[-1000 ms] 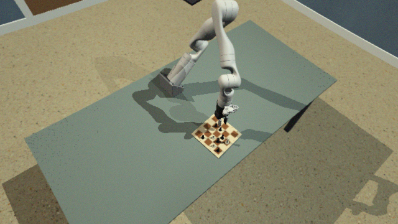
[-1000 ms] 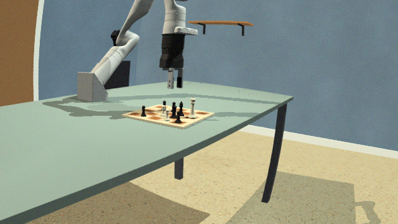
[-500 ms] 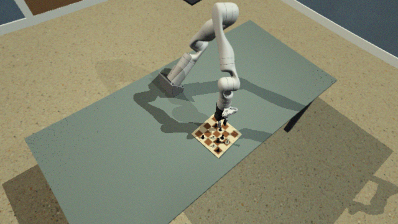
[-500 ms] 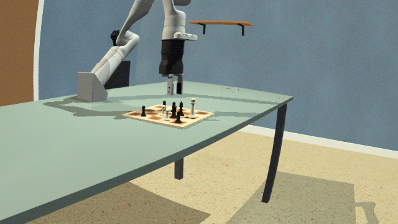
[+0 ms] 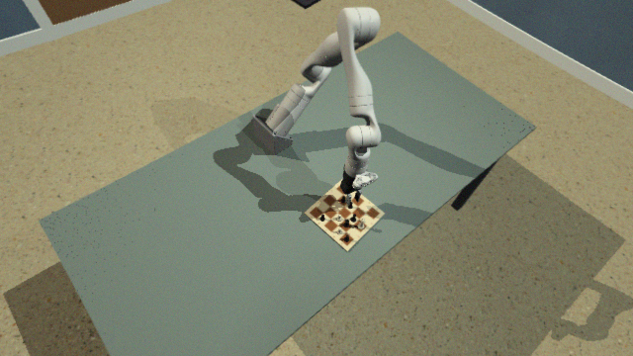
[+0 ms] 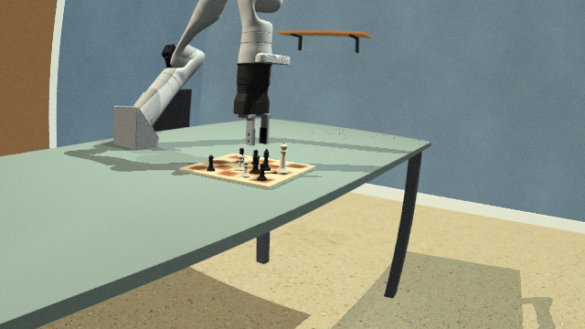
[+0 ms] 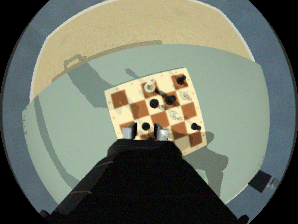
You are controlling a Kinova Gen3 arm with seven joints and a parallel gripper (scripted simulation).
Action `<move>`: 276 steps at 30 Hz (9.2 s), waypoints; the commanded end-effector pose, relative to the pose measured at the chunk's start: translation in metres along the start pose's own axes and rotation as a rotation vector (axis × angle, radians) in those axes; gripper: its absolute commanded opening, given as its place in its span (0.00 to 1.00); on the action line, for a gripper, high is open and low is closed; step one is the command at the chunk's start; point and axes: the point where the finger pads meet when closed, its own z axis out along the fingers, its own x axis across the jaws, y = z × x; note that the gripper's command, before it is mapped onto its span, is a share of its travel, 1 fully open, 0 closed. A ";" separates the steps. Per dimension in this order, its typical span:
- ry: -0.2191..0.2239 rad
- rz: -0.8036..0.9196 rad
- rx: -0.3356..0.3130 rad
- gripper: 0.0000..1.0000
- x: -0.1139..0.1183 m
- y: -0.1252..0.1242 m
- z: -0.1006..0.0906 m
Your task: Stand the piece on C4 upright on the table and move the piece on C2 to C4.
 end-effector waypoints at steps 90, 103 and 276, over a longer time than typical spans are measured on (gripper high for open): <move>0.005 -0.007 0.002 0.68 0.002 0.002 0.003; 0.005 -0.007 0.004 0.68 0.003 0.000 0.003; 0.004 -0.007 0.002 0.00 0.003 0.001 0.037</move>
